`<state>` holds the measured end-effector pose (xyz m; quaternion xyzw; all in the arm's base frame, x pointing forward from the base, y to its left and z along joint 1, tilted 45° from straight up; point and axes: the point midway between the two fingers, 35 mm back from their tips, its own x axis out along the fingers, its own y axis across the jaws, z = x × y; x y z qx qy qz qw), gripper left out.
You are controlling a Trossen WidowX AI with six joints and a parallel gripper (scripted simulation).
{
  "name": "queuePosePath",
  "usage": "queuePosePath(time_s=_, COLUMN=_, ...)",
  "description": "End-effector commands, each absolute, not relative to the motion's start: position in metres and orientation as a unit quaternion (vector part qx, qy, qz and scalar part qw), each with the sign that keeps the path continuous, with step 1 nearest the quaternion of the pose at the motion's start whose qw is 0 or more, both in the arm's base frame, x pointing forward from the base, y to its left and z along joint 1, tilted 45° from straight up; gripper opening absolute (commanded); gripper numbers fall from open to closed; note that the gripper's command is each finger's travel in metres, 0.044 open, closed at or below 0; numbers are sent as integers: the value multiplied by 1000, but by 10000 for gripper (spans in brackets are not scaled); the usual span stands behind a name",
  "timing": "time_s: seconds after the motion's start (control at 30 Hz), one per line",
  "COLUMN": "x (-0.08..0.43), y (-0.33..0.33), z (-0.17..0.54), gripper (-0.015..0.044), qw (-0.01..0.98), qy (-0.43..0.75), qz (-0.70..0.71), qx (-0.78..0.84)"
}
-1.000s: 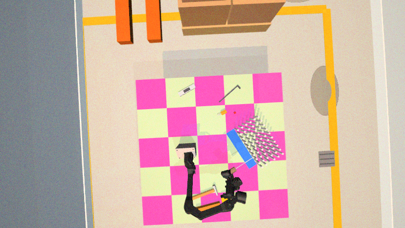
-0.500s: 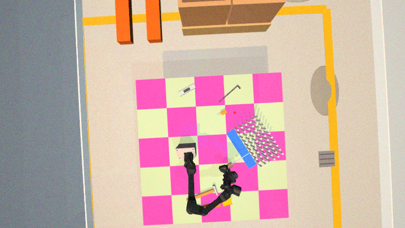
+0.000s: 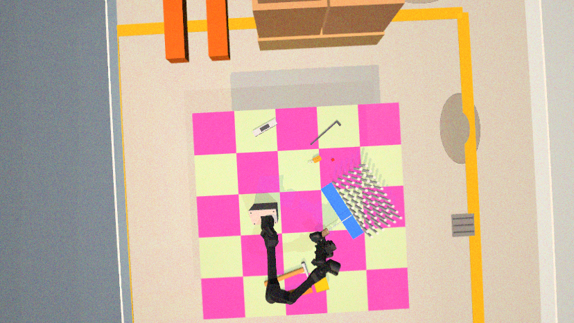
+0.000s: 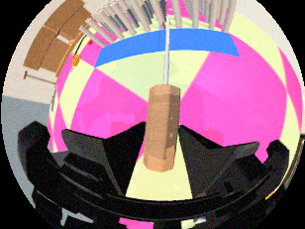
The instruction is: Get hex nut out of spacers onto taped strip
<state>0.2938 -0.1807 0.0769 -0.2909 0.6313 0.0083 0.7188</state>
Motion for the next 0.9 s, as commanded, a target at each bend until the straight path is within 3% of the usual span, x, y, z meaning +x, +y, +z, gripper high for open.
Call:
queuePosePath(time_s=0.0, x=297, y=-180, z=76, gripper=0, qw=721, qy=629, qz=10, qx=-290)
queuePosePath(time_s=0.87, x=315, y=-176, z=70, gripper=0, qw=722, qy=629, qz=9, qx=-289)
